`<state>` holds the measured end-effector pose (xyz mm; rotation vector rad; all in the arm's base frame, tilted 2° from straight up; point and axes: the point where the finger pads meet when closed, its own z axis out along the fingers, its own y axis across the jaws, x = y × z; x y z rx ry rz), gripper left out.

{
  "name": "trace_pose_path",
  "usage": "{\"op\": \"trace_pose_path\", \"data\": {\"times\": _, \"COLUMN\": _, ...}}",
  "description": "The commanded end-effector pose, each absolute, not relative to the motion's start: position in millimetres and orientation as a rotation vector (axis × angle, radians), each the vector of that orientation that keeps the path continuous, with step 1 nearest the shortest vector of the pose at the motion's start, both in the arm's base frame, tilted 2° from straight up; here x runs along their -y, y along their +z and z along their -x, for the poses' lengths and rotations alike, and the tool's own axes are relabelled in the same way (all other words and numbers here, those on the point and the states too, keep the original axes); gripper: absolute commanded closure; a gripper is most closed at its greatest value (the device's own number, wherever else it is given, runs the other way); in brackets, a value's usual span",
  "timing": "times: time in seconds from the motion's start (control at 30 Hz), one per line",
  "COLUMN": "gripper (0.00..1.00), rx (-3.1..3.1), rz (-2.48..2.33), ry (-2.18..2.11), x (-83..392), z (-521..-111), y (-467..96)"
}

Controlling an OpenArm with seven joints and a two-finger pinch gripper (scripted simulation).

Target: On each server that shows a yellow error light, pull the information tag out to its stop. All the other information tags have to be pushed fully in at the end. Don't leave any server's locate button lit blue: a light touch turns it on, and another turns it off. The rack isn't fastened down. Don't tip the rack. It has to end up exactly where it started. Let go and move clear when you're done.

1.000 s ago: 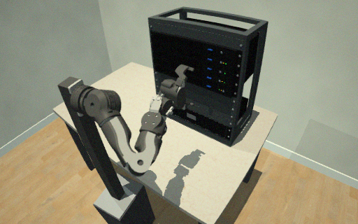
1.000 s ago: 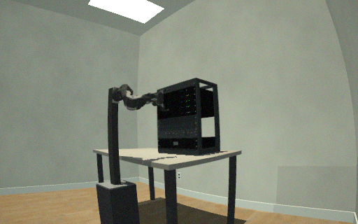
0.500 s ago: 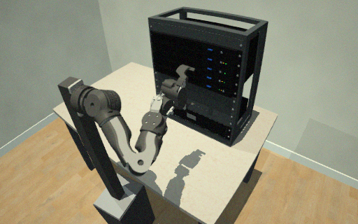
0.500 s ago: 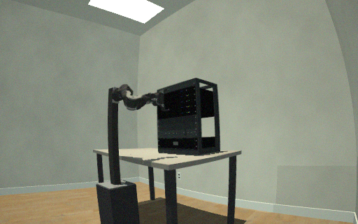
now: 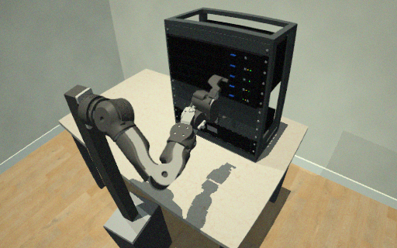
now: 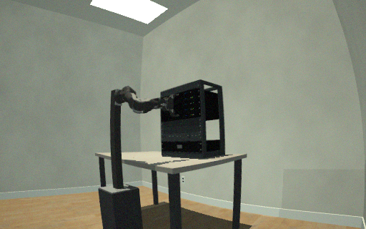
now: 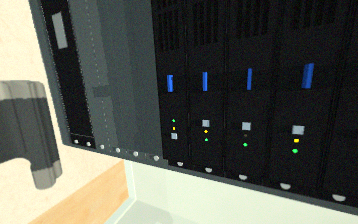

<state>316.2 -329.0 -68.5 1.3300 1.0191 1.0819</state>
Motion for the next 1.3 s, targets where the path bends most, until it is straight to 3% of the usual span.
{"op": "trace_pose_path", "data": {"times": 0.0, "gripper": 0.0, "rx": -1.02, "rz": -1.299, "ry": 1.095, "x": 329.9, "z": -320.9, "y": -66.2}}
{"op": "trace_pose_path", "data": {"times": 0.63, "gripper": 0.0, "rx": -1.021, "rz": -1.299, "ry": 1.096, "x": 368.6, "z": -367.9, "y": -96.7}}
{"op": "trace_pose_path", "data": {"times": 1.27, "gripper": 0.0, "rx": -1.021, "rz": -1.299, "ry": 1.096, "x": 384.5, "z": -386.6, "y": -109.2}}
